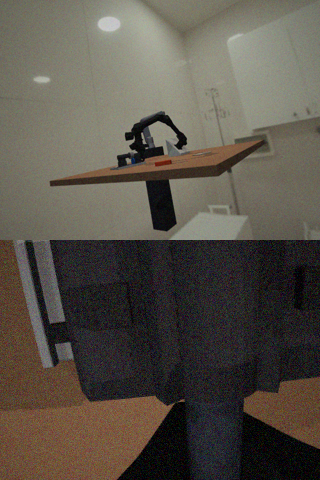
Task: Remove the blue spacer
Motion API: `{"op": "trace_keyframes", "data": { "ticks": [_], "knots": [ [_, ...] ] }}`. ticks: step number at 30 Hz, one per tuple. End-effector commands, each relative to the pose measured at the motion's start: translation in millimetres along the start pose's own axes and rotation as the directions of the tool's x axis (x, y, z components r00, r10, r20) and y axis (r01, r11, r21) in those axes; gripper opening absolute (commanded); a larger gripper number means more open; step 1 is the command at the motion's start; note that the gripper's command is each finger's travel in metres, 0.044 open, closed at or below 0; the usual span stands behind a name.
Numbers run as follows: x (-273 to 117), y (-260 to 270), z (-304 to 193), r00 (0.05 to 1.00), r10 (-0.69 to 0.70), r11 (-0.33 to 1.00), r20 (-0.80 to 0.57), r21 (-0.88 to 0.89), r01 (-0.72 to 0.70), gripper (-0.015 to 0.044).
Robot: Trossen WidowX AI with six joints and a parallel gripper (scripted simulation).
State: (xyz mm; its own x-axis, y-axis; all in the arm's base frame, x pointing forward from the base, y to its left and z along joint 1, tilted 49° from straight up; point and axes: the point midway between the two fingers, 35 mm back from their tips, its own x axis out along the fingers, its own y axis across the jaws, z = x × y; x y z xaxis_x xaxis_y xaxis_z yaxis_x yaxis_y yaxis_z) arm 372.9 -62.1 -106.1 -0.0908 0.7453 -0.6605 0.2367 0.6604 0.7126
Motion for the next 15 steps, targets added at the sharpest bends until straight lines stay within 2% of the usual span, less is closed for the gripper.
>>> {"op": "trace_keyframes", "data": {
  "ticks": [1,15],
  "knots": [
    [-0.8,0.5,4.6,1.0,0.002,1.0,0.009,-0.002,-0.002,0.0],
    [-0.8,0.6,8.5,1.0,0.002,1.0,0.009,-0.002,-0.002,0.0]
  ]
}}
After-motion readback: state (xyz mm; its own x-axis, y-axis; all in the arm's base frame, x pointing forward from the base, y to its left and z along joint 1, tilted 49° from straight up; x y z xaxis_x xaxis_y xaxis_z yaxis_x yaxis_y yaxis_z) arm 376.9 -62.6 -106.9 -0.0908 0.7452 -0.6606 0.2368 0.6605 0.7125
